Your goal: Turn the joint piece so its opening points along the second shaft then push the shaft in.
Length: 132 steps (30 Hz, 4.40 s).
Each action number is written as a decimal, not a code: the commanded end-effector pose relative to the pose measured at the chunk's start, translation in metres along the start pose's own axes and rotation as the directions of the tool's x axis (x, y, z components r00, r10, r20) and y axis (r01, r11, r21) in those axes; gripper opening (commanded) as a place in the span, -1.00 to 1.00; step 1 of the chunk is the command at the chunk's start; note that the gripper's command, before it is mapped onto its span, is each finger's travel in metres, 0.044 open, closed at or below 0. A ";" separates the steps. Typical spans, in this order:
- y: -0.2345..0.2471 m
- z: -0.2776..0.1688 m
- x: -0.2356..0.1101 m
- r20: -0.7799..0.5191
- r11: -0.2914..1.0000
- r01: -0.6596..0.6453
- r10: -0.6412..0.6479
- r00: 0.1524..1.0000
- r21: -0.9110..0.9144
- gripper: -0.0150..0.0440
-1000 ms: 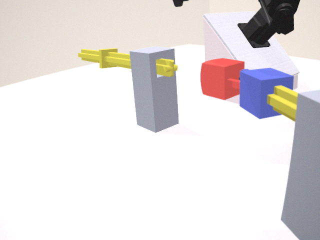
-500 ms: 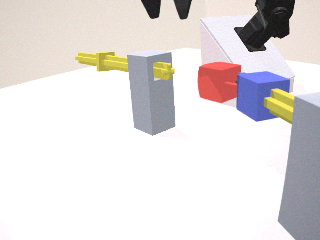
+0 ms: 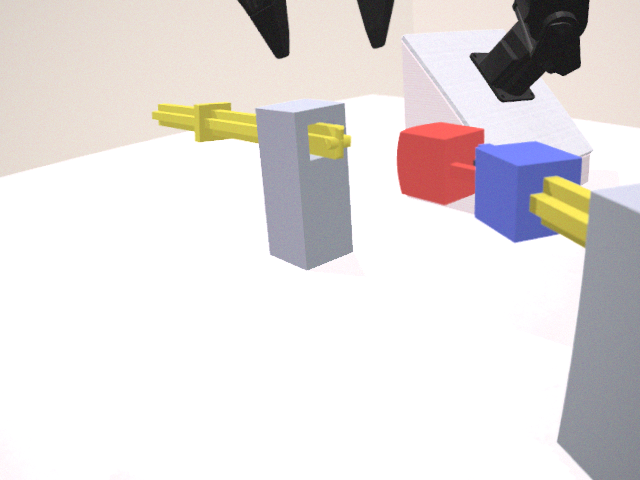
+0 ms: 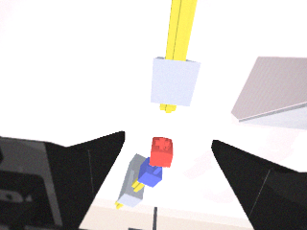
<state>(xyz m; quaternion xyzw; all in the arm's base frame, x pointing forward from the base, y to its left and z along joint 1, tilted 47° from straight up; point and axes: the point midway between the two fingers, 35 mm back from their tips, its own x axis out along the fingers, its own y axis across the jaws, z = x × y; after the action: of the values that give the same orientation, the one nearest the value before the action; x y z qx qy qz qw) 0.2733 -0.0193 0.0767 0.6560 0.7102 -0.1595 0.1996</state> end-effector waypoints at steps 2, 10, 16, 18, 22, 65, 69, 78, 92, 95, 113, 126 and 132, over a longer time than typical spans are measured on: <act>-0.001 0.001 0.001 -0.008 1.000 -0.003 0.003 1.000 0.021 1.00; 0.004 0.021 -0.006 0.018 0.991 -0.002 0.004 1.000 -0.133 1.00; 0.008 0.047 -0.016 0.053 0.943 0.008 0.010 0.999 -0.332 1.00; 0.009 0.056 -0.019 0.064 0.919 0.015 0.011 0.998 -0.395 1.00; 0.010 0.075 -0.025 0.088 0.857 0.035 0.012 0.996 -0.514 1.00; -0.005 0.226 -0.052 0.263 0.204 0.257 0.005 0.965 -0.945 1.00; -0.005 0.228 -0.046 0.263 0.336 0.244 0.014 0.965 -0.910 1.00; -0.005 0.233 -0.033 0.263 0.605 0.190 0.034 0.964 -0.774 1.00; -0.007 0.239 -0.013 0.262 0.901 0.055 0.066 0.963 -0.430 1.00; -0.007 0.240 -0.009 0.261 0.940 0.022 0.073 0.963 -0.341 1.00; -0.009 0.243 0.007 0.258 0.995 -0.097 0.096 0.961 -0.010 1.00; -0.006 0.248 0.028 0.259 0.995 -0.096 0.096 0.961 -0.010 1.00; -0.005 0.249 0.036 0.258 0.995 -0.096 0.095 0.961 -0.010 1.00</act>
<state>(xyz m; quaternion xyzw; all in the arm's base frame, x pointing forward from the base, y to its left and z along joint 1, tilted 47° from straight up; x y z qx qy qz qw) 0.2867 -0.1165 -0.1540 0.6622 0.6433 -0.2345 0.3042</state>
